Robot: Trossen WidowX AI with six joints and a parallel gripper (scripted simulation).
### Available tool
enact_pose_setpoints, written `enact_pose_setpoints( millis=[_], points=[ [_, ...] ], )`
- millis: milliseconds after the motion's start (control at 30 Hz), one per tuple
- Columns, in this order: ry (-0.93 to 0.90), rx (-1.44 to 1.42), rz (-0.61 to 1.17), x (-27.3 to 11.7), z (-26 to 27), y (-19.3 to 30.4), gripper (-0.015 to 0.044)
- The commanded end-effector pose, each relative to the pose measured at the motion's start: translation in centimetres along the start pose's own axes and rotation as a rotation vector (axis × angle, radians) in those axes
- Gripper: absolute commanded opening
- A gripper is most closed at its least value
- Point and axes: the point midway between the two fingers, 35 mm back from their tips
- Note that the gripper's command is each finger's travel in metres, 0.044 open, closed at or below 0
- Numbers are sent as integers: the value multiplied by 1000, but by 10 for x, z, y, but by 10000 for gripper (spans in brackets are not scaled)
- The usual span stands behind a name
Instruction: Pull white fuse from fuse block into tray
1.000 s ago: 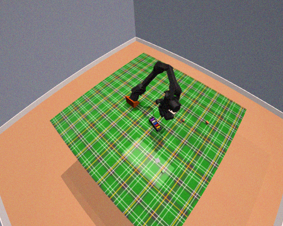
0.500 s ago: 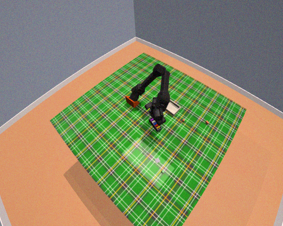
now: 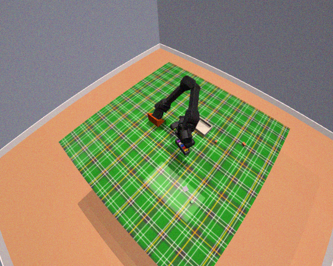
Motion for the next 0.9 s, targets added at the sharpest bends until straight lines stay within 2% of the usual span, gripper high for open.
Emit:
enact_pose_setpoints(
  millis=[0,867],
  points=[
    [-6,9,-7,6,1,0,74],
    [-6,9,-8,22,1,0,74]
  ],
)
Point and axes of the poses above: the point midway between the two fingers, 35 mm back from their tips, its own x axis out along the fingers, its own z axis across the jaws, y = z × x, and after that the axes turned 11 degrees about x, right-handed
